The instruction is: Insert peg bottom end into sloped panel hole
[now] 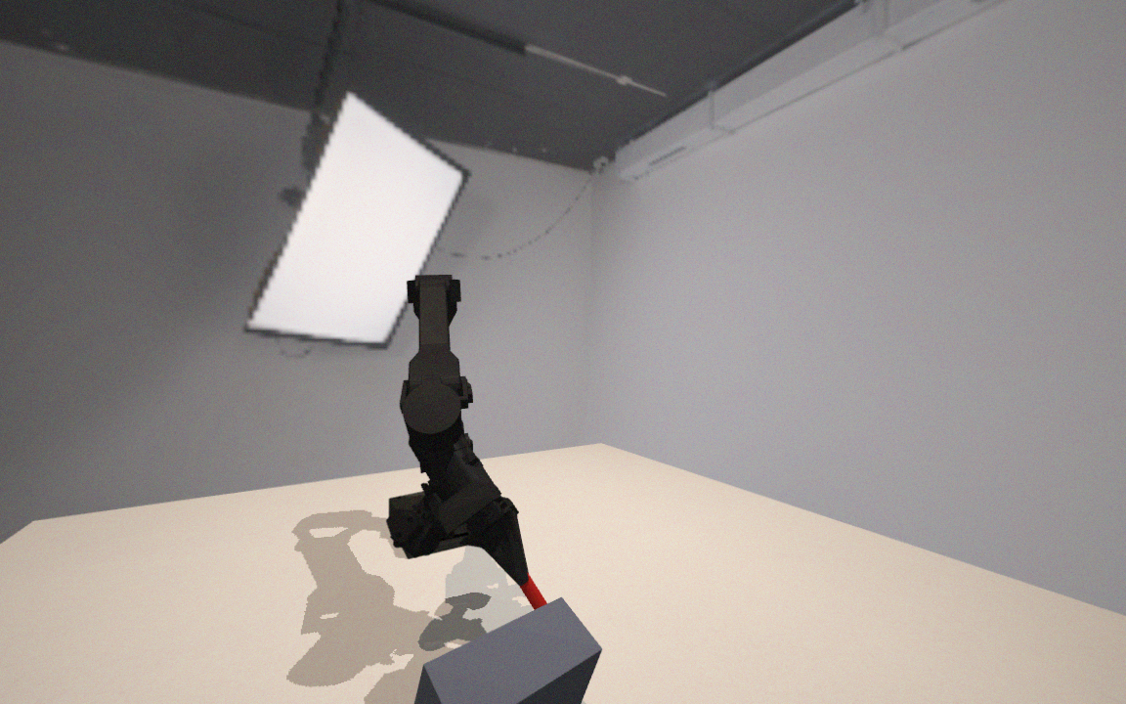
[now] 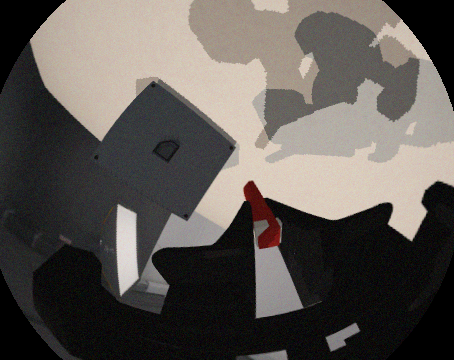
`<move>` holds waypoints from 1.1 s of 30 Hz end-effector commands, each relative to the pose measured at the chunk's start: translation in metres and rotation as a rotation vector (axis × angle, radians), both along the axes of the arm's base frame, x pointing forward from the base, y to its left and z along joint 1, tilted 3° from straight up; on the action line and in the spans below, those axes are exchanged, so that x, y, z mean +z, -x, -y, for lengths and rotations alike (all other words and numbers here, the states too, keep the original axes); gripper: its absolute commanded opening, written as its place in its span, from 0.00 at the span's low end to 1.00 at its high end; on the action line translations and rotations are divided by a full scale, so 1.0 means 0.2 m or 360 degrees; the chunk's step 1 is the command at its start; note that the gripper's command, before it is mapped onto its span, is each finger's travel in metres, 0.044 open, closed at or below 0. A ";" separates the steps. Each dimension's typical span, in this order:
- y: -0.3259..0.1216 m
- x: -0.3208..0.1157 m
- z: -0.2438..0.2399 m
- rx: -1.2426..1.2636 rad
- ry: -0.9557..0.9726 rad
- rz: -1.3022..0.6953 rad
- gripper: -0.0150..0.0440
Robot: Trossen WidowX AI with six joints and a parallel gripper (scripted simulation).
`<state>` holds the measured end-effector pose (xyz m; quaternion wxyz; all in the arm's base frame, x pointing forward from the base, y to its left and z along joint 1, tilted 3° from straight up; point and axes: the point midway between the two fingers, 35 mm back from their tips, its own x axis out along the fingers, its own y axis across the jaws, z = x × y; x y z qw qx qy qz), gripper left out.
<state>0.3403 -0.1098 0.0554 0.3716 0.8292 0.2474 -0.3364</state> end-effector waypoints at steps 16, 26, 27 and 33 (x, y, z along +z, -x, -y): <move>0.06 0.01 0.10 -0.0286 -0.0214 0.0114 0.25; 0.09 0.02 0.16 -0.0426 -0.0322 0.0175 0.25; 0.10 0.02 0.16 -0.0440 -0.0333 0.0182 0.25; 0.12 0.02 0.19 -0.0519 -0.0398 0.0219 0.25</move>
